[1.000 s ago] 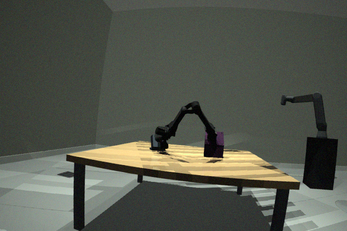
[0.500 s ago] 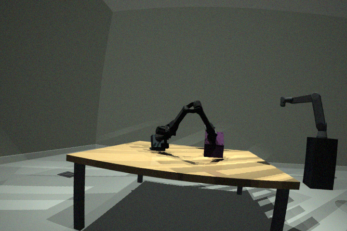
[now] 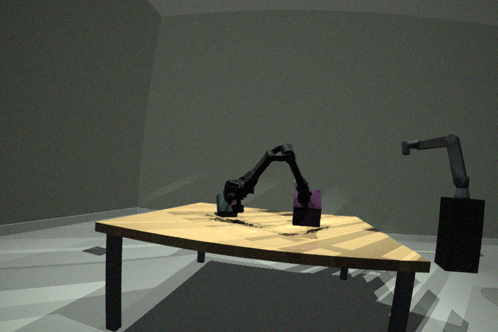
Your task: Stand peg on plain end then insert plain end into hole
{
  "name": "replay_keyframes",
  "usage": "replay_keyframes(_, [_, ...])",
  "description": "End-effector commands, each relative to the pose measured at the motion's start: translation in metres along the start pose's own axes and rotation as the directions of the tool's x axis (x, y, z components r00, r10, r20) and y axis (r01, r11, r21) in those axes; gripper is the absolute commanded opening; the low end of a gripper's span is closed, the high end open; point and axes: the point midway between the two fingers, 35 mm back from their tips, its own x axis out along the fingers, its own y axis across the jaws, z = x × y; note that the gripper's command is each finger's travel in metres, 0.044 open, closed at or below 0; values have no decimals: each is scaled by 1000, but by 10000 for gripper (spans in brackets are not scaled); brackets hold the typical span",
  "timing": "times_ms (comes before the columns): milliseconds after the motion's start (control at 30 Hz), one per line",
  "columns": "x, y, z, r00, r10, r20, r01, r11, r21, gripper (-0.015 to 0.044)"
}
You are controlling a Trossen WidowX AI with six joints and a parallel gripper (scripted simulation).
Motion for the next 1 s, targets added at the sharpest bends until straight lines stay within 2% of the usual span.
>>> replay_keyframes(0, [-7, -2, 1, 1000, -6, 3, 6, 1000, 5, 440])
replay_keyframes(967, [-52, 3, 1, 1000, -3, 5, 3, 1000, 4, 440])
